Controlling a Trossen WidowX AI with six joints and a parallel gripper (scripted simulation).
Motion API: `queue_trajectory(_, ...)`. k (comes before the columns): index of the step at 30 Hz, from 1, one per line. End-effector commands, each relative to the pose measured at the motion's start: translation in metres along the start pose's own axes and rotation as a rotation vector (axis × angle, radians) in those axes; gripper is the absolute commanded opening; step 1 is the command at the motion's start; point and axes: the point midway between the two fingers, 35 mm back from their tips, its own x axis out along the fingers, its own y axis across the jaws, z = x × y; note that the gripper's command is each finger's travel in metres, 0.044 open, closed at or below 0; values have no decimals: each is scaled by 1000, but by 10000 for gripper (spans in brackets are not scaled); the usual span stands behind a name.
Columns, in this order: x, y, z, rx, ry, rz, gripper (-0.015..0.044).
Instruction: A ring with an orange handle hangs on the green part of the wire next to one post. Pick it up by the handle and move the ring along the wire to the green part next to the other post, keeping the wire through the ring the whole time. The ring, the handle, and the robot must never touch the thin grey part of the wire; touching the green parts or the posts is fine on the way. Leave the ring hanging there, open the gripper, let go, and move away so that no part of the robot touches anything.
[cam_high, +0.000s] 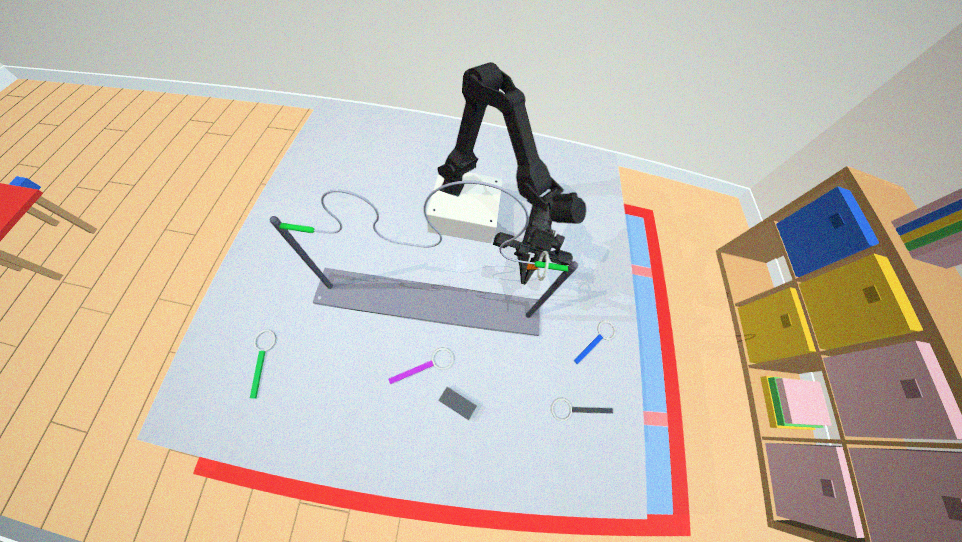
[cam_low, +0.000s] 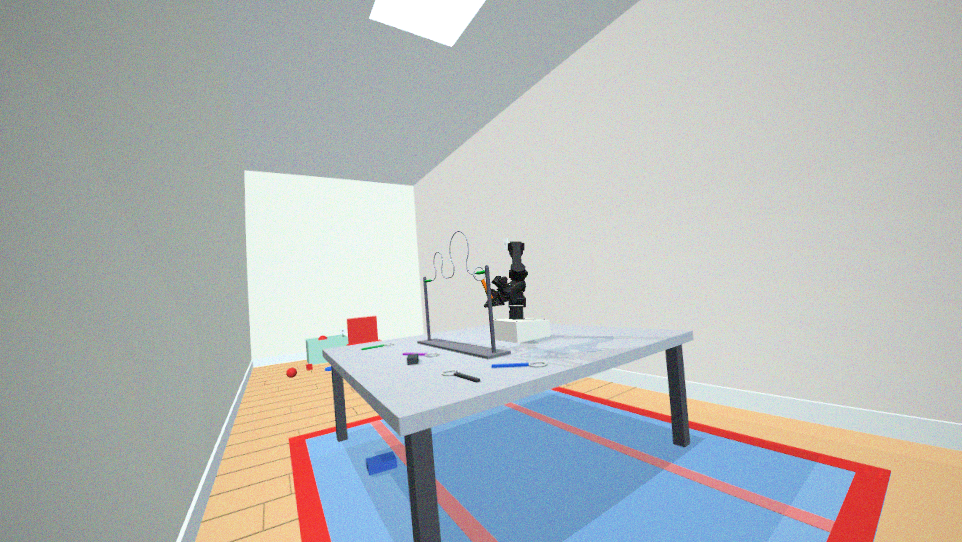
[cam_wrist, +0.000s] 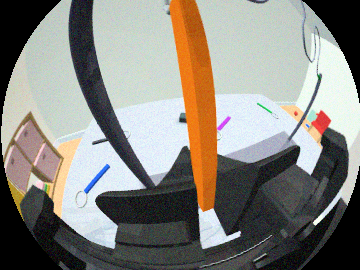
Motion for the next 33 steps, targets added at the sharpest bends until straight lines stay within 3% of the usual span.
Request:
queue_trajectory(1, 1, 2, 0, 9, -6, -2, -150)
queue_trajectory(31, 7, 3, -14, 9, -5, -2, -150)
queue_trajectory(33, 7, 3, -14, 3, -4, 0, -97)
